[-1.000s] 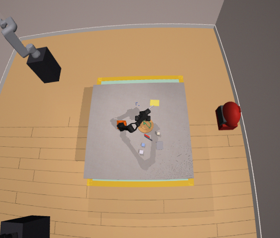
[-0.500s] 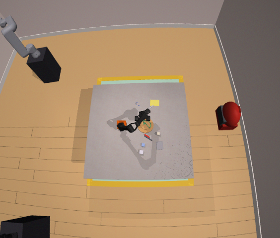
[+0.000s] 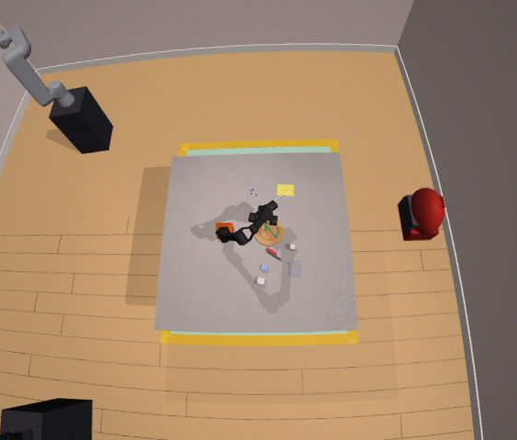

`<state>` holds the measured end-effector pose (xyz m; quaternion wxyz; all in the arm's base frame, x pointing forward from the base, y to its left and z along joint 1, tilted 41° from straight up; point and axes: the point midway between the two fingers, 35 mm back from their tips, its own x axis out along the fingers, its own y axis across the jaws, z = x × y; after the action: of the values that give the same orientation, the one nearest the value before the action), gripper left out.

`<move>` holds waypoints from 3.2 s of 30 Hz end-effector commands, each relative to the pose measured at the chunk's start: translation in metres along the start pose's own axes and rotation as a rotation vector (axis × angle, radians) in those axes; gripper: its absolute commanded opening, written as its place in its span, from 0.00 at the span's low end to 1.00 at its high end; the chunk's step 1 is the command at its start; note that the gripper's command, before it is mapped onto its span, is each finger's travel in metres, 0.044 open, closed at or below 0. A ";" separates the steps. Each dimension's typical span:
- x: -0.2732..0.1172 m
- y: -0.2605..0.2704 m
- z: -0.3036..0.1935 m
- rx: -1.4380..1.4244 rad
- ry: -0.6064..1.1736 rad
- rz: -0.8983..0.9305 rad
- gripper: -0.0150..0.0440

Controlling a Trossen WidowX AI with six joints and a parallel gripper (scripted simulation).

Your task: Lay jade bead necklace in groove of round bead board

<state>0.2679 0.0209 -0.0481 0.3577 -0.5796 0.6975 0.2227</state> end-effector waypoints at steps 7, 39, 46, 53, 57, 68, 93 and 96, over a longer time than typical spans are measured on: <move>-0.011 -0.005 -0.001 0.883 -0.009 0.001 0.50; -0.033 -0.011 -0.006 2.897 -0.006 0.011 0.46; -0.033 -0.011 -0.006 2.897 -0.006 0.011 0.46; -0.033 -0.011 -0.006 2.897 -0.006 0.011 0.46; -0.026 -0.011 -0.006 2.897 -0.006 0.011 0.46; -0.018 -0.013 -0.005 2.903 -0.012 0.020 0.46; 0.005 -0.013 -0.006 2.906 -0.007 0.017 0.25; 0.005 -0.013 -0.006 2.906 -0.007 0.017 0.25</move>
<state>0.2784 0.0104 -0.0474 0.6180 0.2918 0.3056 -0.6630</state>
